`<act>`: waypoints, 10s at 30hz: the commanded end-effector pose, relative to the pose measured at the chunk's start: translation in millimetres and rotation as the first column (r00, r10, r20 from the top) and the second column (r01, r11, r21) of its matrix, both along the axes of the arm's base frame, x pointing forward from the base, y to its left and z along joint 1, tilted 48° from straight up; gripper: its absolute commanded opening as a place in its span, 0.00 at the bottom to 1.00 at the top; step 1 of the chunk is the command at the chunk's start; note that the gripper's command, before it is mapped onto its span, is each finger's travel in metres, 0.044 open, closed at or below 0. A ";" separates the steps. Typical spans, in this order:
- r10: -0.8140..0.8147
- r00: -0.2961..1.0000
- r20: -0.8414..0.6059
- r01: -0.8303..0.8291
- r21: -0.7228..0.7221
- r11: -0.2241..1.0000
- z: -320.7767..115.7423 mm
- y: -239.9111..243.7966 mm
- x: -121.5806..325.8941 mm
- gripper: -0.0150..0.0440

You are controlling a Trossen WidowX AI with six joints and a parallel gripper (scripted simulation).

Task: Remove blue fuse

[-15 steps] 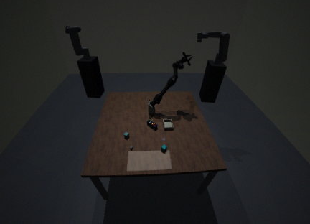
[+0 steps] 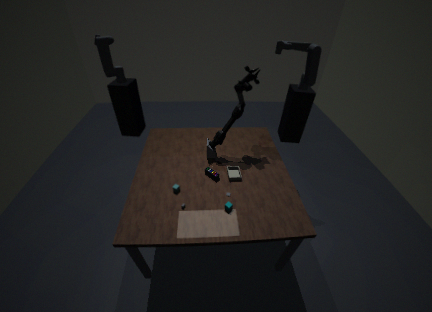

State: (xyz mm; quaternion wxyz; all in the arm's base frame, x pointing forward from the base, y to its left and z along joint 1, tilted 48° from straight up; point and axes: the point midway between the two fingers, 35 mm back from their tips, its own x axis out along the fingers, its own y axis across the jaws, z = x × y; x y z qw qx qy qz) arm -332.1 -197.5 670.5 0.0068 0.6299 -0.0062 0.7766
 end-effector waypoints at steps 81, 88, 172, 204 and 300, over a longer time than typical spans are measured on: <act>-0.690 0.574 0.440 -0.468 -0.516 -0.718 -624.7 -10.2 688.3 0.37; -0.666 0.734 0.131 -0.481 -0.591 -0.647 -651.1 98.3 671.0 0.37; -0.515 0.782 -0.352 -0.619 -0.536 -0.574 -690.2 254.9 596.9 0.37; -0.514 0.785 -0.346 -0.615 -0.536 -0.579 -685.3 248.6 598.6 0.25; -0.528 0.779 -0.338 -0.622 -0.523 -0.583 -590.4 263.4 609.8 0.25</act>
